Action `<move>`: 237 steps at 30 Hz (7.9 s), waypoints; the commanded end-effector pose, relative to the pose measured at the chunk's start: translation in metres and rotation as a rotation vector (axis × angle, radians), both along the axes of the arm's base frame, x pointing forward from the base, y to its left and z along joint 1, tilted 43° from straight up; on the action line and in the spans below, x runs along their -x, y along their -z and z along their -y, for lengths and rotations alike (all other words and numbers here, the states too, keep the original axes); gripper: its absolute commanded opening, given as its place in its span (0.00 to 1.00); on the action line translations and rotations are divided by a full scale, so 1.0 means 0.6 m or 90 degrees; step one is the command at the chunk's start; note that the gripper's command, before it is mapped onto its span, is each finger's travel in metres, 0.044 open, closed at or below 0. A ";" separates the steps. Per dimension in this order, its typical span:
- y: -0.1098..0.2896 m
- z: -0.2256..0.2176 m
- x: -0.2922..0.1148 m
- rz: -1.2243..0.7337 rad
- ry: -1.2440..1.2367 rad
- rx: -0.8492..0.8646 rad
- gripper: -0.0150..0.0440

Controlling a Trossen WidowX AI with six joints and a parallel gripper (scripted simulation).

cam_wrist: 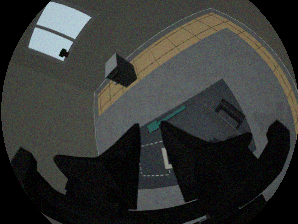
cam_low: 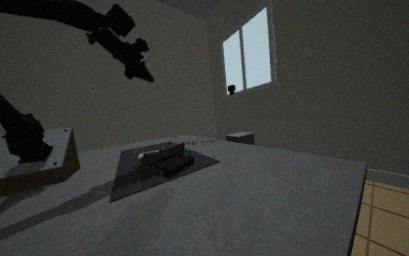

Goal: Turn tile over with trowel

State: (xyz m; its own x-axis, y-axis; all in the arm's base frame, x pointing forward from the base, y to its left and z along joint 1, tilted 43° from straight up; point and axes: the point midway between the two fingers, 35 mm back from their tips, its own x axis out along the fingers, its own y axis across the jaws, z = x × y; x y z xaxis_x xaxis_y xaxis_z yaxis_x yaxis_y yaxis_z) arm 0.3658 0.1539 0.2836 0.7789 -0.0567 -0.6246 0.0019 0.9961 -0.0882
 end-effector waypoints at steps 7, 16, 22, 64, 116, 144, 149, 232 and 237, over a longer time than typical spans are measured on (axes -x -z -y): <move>0.024 0.131 -0.054 -0.093 0.012 0.213 0.42; 0.043 0.251 -0.075 -0.214 0.003 0.364 0.42; 0.055 0.333 -0.076 -0.311 -0.015 0.447 0.42; 0.124 0.519 -0.021 -0.582 -0.106 0.568 0.42; 0.236 0.437 0.059 -0.585 -0.108 0.565 0.42; 0.186 0.462 0.027 -0.583 -0.104 0.562 0.42; 0.161 0.475 0.014 -0.583 -0.105 0.564 0.42; 0.133 0.489 0.005 -0.580 -0.099 0.568 0.25; 0.133 0.489 0.005 -0.580 -0.099 0.568 0.34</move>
